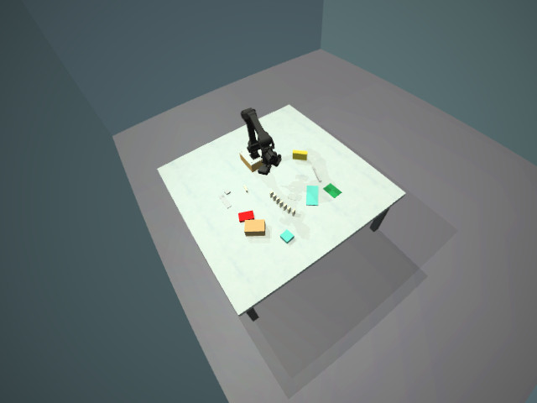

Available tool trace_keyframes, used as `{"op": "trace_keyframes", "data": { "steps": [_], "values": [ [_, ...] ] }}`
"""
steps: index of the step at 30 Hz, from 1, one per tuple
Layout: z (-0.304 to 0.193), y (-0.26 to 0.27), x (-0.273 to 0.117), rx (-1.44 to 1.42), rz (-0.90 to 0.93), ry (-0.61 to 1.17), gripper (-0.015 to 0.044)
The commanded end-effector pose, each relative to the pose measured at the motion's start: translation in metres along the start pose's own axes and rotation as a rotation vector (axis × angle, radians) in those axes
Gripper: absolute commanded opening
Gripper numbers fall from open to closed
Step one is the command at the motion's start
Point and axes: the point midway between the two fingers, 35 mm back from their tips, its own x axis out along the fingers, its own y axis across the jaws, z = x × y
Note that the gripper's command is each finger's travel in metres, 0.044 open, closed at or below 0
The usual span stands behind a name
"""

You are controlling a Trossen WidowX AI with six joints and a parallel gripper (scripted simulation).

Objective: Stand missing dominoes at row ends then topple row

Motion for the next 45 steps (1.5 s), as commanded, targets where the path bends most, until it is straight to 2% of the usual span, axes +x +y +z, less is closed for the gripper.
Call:
{"op": "trace_keyframes", "data": {
  "steps": [1,9,14,26,45],
  "values": [
    [0.022,0.043,0.002,-0.151,0.011,0.008,0.0028],
    [0.044,0.13,0.002,-0.46,0.019,0.002,0.0028],
    [0.044,0.132,0.004,-0.473,0.037,0.0,0.0028],
    [0.029,0.14,0.036,-0.554,0.326,-0.105,0.0028],
    [0.019,0.15,0.057,-0.584,0.63,-0.531,0.0028]
  ]
}}
